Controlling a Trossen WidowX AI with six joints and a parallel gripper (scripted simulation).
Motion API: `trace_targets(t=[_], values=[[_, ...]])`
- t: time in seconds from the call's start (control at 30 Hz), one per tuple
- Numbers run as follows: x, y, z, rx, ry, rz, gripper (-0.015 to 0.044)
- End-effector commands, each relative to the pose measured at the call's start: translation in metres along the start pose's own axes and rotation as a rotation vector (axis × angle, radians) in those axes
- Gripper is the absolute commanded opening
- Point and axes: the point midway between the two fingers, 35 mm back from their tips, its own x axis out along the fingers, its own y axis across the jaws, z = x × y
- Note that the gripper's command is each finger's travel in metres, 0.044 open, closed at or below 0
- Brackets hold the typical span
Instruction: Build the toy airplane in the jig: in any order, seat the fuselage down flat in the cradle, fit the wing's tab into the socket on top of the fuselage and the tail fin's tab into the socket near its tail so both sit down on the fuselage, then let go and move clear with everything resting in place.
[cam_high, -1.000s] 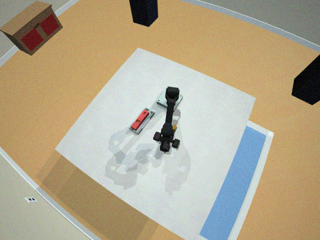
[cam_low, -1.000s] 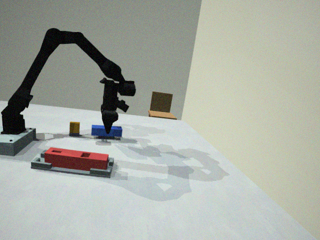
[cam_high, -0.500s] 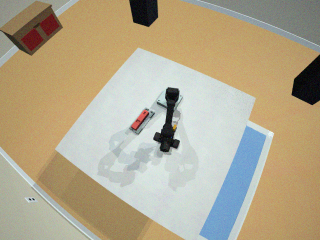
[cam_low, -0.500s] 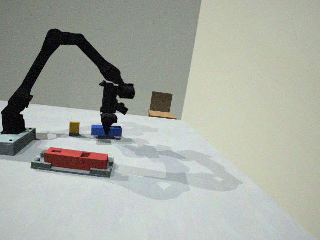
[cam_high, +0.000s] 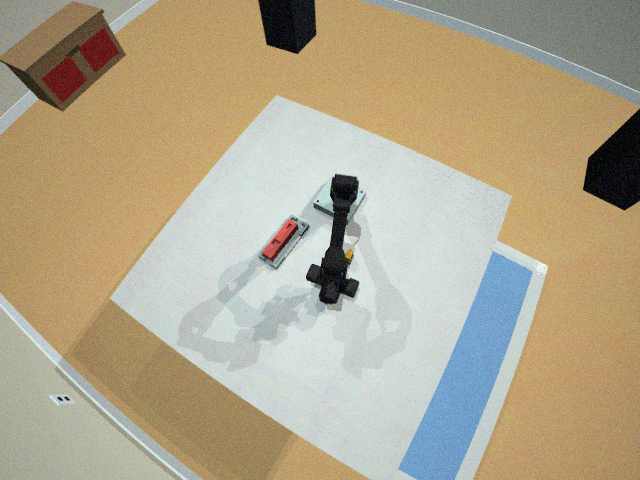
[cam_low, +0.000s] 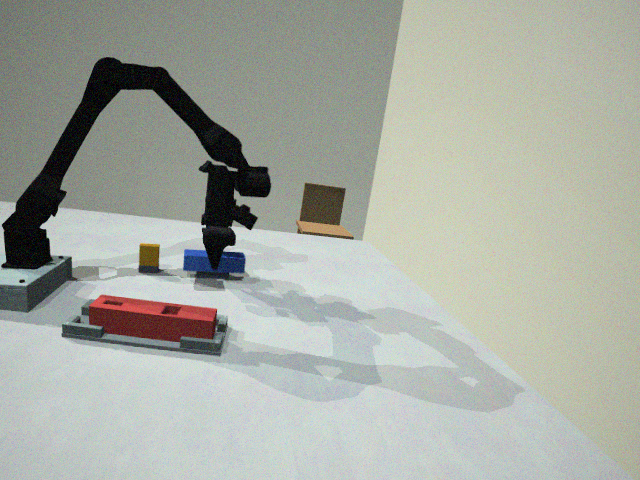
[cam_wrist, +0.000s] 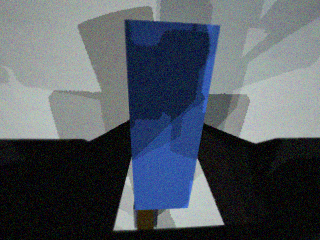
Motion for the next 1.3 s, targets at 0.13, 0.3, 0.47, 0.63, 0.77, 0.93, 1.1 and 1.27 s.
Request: trace_targets(t=[0.13, 0.3, 0.47, 0.63, 0.77, 0.93, 1.1, 1.27], values=[[-0.023, -0.001, 0.012, 0.004, -0.061, 0.010, 0.0000], [-0.039, 0.000, 0.012, 0.003, -0.051, 0.008, 0.0000], [-0.054, 0.001, 0.012, 0.002, -0.041, 0.007, 0.0000], [-0.069, 0.001, 0.011, 0.001, -0.030, 0.005, 0.0000], [-0.082, 0.002, 0.009, 0.000, -0.022, 0.003, 0.0000], [-0.097, 0.002, 0.007, -0.001, -0.012, 0.001, 0.0000], [-0.111, 0.002, 0.003, -0.002, -0.002, -0.001, 0.0000], [-0.124, 0.002, 0.000, -0.003, 0.007, -0.002, 0.0000]])
